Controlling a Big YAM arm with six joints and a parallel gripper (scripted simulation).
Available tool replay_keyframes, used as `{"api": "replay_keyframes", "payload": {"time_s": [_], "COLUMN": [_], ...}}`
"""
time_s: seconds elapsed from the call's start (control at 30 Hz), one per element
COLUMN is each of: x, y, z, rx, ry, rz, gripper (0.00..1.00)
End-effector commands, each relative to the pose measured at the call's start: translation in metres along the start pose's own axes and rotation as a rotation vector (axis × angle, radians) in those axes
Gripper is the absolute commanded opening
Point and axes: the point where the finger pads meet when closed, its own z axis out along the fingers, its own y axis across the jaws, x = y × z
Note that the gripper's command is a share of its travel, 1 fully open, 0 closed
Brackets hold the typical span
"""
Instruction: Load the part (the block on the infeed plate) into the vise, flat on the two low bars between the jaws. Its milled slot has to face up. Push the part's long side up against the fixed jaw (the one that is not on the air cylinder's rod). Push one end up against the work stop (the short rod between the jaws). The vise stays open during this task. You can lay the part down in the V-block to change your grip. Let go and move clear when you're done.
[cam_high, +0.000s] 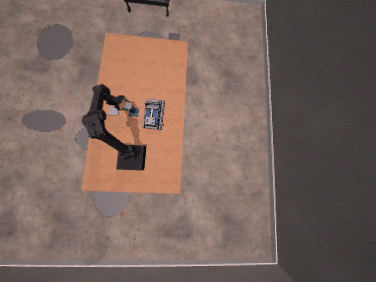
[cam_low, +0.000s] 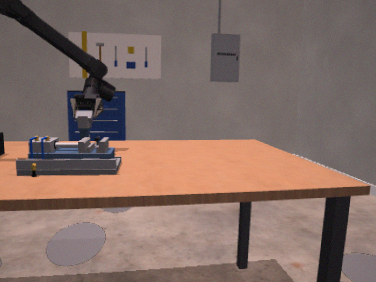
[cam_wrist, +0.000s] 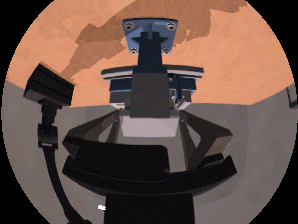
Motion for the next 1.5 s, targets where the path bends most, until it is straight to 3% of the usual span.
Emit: {"api": "replay_keyframes", "payload": {"time_s": [0.0, 0.67, 0.7, 1.47], "x": [-0.004, -0.004, -0.004, -0.0044], "y": [-0.0095, -0.0095, -0.0095, -0.0098], "z": [-0.0146, -0.0146, -0.0146, -0.0147], "rx": [0.027, 0.027, 0.027, 0.028], "ry": [-0.006, -0.006, -0.006, -0.008], "rz": [0.012, 0.012, 0.012, 0.011], "gripper": [0.81, 0.81, 0.0, 0.0]}}
